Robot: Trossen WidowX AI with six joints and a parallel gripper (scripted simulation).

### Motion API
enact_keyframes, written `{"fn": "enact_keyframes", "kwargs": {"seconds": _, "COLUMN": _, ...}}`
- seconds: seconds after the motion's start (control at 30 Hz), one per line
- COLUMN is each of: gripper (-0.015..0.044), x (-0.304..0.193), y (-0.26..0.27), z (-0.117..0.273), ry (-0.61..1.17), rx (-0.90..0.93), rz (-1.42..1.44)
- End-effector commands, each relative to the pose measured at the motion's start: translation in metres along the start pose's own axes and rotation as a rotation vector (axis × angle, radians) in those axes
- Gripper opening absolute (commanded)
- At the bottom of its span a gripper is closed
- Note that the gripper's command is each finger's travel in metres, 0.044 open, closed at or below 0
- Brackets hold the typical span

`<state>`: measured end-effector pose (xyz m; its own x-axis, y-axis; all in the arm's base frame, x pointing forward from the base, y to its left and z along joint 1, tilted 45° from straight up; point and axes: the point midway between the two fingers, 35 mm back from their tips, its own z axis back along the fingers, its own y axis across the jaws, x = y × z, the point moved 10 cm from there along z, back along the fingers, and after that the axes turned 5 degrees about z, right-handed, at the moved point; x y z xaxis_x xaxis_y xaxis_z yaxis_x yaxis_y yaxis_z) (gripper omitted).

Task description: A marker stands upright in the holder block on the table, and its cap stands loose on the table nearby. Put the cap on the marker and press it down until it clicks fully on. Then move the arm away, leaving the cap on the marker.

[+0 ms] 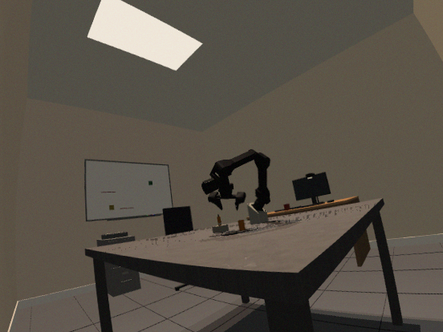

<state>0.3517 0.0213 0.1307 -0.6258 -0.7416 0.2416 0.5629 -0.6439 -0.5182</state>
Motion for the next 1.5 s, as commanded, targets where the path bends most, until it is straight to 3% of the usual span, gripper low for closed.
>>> {"fn": "enact_keyframes", "kwargs": {"seconds": 0.0, "gripper": 0.0374, "x": 0.000, "y": 0.000, "z": 0.000, "ry": 0.005, "rx": -0.001, "rz": 0.016}}
{"fn": "enact_keyframes", "kwargs": {"seconds": 0.17, "gripper": 0.0247, "x": 0.006, "y": -0.008, "z": 0.006, "ry": 0.139, "rx": 0.006, "rz": 0.434}}
{"fn": "enact_keyframes", "kwargs": {"seconds": 0.47, "gripper": 0.0247, "x": 0.019, "y": -0.025, "z": 0.018, "ry": 0.395, "rx": 0.206, "rz": 1.318}}
{"fn": "enact_keyframes", "kwargs": {"seconds": 0.77, "gripper": 0.0247, "x": 0.035, "y": -0.043, "z": 0.028, "ry": 0.515, "rx": 0.656, "rz": 2.152}}
{"fn": "enact_keyframes", "kwargs": {"seconds": 1.33, "gripper": 0.0247, "x": 0.036, "y": -0.045, "z": 0.028, "ry": 0.514, "rx": 0.700, "rz": 2.211}}
{"fn": "enact_keyframes", "kwargs": {"seconds": 1.47, "gripper": 0.0247, "x": 0.019, "y": -0.048, "z": 0.007, "ry": 0.515, "rx": 0.701, "rz": 2.212}}
